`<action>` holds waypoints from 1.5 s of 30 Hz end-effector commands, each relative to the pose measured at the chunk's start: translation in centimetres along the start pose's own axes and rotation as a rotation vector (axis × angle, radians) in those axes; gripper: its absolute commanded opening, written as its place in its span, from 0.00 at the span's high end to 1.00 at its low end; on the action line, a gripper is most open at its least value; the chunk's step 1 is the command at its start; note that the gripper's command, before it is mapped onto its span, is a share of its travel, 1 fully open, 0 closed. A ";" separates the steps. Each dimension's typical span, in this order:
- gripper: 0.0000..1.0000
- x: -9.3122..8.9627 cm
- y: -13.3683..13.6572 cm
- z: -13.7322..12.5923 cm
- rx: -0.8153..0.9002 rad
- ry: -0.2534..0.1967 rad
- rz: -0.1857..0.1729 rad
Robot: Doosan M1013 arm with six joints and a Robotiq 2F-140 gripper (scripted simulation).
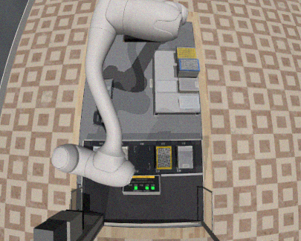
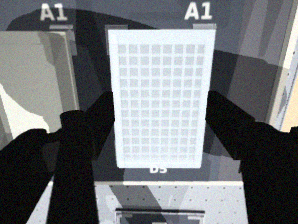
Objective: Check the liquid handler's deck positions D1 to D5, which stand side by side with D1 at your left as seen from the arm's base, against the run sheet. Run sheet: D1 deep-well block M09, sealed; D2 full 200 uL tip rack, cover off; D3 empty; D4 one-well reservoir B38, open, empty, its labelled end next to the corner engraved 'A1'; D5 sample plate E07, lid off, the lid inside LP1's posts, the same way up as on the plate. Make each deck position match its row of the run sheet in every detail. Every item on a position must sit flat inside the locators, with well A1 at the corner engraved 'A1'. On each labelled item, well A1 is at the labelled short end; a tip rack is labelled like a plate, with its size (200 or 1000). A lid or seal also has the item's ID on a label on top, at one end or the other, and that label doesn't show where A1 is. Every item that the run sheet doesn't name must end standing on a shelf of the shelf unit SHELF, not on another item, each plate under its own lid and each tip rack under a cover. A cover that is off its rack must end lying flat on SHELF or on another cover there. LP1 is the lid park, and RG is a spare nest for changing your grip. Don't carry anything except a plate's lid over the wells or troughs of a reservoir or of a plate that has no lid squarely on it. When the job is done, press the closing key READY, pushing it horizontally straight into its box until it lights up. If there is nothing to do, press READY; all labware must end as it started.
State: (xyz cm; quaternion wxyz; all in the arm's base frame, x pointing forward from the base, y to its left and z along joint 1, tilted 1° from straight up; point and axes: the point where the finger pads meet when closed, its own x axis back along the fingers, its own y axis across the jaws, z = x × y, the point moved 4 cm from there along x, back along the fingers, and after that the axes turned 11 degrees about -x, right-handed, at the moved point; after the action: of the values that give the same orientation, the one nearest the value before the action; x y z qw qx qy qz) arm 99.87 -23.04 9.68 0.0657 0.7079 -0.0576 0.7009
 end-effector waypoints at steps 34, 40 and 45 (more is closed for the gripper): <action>0.90 -1.2 0.3 0.0 -0.005 -0.002 -0.003; 0.90 -1.4 0.3 0.0 -0.005 -0.002 -0.003; 0.90 -1.6 0.3 0.0 -0.005 -0.002 -0.003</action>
State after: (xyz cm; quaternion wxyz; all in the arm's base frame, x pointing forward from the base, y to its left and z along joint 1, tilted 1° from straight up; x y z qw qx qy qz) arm 99.85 -23.05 8.77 0.0657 0.7075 -0.0576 0.7013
